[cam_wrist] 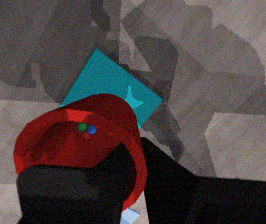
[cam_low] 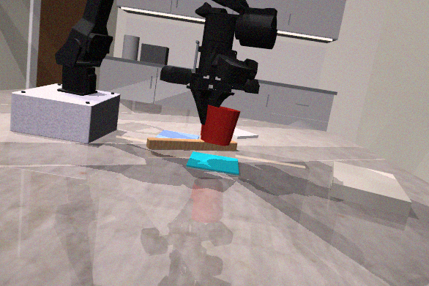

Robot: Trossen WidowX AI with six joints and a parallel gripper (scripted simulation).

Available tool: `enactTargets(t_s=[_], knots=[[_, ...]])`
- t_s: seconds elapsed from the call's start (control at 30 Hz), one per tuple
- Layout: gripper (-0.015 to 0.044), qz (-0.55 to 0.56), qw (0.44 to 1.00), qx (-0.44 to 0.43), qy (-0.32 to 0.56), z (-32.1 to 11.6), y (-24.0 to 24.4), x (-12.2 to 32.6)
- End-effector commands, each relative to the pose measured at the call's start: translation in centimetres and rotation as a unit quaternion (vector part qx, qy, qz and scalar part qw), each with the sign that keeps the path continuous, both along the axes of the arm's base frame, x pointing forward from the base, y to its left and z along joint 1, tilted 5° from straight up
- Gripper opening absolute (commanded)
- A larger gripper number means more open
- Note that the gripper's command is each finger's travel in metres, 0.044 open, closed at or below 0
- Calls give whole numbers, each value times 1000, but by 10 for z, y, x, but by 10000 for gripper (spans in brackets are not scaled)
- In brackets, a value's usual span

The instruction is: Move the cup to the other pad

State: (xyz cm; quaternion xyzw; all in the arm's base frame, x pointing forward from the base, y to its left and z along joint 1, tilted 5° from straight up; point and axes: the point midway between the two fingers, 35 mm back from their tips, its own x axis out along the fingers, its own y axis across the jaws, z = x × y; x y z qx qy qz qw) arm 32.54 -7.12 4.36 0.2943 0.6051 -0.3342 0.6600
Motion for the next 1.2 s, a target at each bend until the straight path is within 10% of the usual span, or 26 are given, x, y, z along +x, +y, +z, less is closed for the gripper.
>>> enactTargets(t_s=[0.0, 1.03, 1.17], knots=[[0, 1, 1000, 1, 1, -7, -1, 0], [0, 0, 1000, 0, -1, -33, -5, 4], [105, 0, 1000, 0, -1, -33, -5, 4]])
